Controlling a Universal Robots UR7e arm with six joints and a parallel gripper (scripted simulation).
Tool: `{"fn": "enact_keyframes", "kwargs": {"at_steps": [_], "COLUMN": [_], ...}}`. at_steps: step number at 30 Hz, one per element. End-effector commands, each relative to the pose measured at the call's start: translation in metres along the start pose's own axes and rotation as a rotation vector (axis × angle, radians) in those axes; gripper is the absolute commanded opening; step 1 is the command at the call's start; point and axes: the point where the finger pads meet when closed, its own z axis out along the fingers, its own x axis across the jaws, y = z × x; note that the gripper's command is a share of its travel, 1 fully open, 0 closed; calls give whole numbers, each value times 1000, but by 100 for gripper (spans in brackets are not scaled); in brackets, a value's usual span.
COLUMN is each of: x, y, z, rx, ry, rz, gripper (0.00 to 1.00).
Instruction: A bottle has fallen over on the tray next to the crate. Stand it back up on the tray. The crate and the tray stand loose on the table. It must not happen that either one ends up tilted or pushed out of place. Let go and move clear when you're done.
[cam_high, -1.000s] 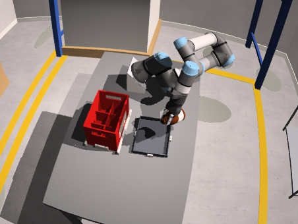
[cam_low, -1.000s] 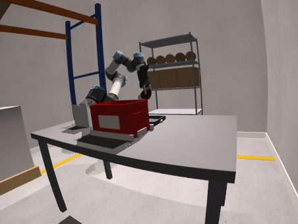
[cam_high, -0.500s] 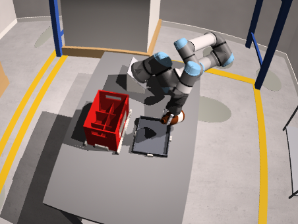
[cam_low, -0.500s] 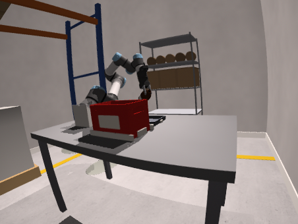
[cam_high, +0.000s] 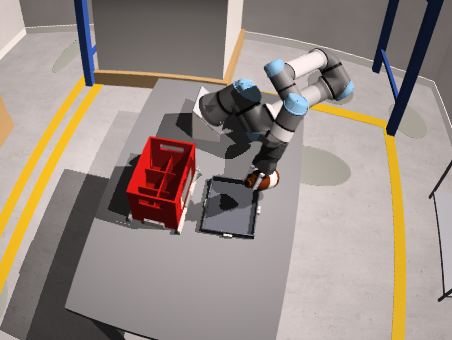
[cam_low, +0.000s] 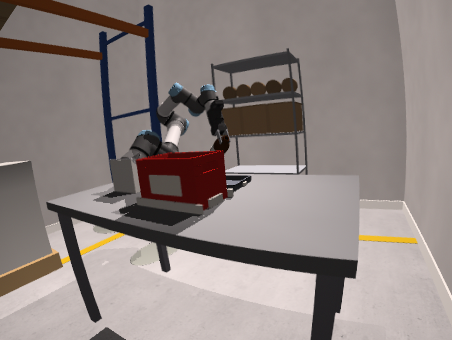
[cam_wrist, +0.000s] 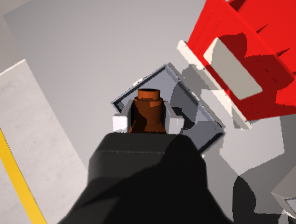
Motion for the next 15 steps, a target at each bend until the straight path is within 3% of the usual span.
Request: {"fn": "enact_keyframes", "kwargs": {"at_steps": [1,15], "x": [-1,-1], "y": [0,-1], "z": [0,-1], "rx": [28,31], "ry": [-1,-2], "rz": [0,0], "gripper": [0,0]}}
